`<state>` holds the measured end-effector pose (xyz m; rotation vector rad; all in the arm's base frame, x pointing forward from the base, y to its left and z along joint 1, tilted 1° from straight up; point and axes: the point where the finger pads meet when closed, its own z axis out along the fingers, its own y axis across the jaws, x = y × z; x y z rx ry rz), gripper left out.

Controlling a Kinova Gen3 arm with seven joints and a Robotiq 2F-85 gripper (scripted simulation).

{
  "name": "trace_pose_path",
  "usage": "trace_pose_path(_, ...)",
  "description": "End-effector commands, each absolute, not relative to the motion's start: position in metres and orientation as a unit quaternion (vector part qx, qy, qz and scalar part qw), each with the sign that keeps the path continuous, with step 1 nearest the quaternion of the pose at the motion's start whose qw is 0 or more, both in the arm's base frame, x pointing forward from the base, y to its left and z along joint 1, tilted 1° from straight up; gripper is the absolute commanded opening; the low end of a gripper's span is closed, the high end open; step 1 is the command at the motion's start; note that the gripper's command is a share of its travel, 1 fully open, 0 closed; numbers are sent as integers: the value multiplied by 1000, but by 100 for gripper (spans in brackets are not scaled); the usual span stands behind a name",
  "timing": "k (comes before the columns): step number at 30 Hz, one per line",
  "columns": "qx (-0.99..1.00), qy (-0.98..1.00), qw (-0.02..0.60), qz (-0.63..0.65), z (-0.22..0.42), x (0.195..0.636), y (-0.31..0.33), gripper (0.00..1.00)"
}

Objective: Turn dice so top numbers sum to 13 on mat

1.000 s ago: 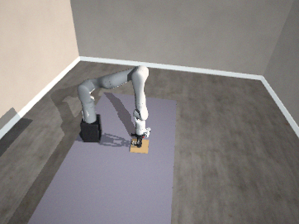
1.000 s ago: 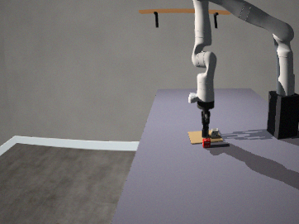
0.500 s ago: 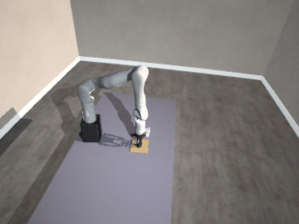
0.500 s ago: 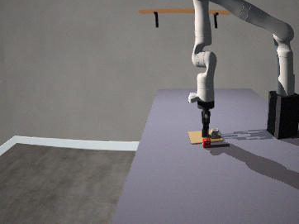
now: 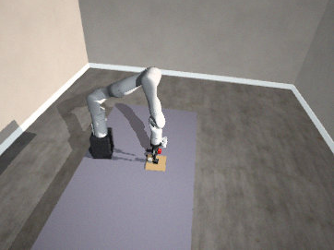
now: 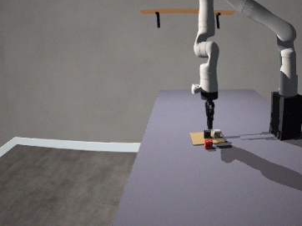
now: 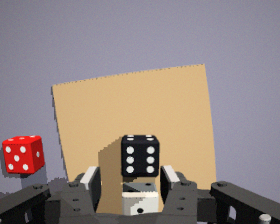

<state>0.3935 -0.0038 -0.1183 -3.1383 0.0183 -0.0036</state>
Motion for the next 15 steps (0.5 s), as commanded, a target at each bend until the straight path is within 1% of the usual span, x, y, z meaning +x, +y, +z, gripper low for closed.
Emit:
trace_pose_path(1,-1000,15,2,-12,-95,403,-11,46)
trace_pose_path(5,-1000,15,2,-12,-80,402,-12,46)
trace_pose_path(14,-1000,15,2,-12,-72,402,-12,46)
trace_pose_path(15,-1000,15,2,-12,-72,402,-12,100)
